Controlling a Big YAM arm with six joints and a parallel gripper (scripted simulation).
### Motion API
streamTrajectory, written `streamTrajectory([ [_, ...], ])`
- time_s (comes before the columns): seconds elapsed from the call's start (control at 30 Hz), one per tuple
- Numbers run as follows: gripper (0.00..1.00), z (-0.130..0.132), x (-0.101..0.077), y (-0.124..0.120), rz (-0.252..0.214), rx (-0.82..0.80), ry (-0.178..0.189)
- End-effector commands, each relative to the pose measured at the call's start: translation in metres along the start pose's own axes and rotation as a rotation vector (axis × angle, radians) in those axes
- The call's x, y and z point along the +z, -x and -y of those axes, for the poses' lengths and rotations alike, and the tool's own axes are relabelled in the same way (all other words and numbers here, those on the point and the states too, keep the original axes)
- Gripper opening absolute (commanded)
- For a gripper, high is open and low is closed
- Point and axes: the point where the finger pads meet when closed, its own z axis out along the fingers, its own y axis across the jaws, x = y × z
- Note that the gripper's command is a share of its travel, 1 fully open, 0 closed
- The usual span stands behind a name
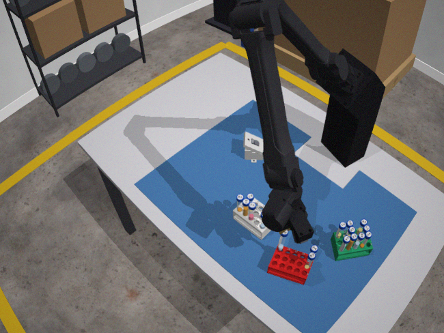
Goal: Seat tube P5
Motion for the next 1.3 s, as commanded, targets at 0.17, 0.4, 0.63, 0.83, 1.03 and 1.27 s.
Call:
streamTrajectory([
  [0.17,0.00,0.011,0.004,0.005,0.012,0.001,-0.013],
  [0.4,0.00,0.014,0.006,0.007,0.017,0.003,-0.019],
  [0.63,0.00,0.014,0.002,0.014,0.034,-0.002,-0.025],
  [0.83,0.00,0.013,0.012,0.005,0.014,0.003,-0.016],
  [1.03,0.00,0.014,0.014,0.008,0.019,0.000,-0.017],
  [1.27,0.00,0.011,0.017,0.006,0.015,-0.002,-0.014],
])
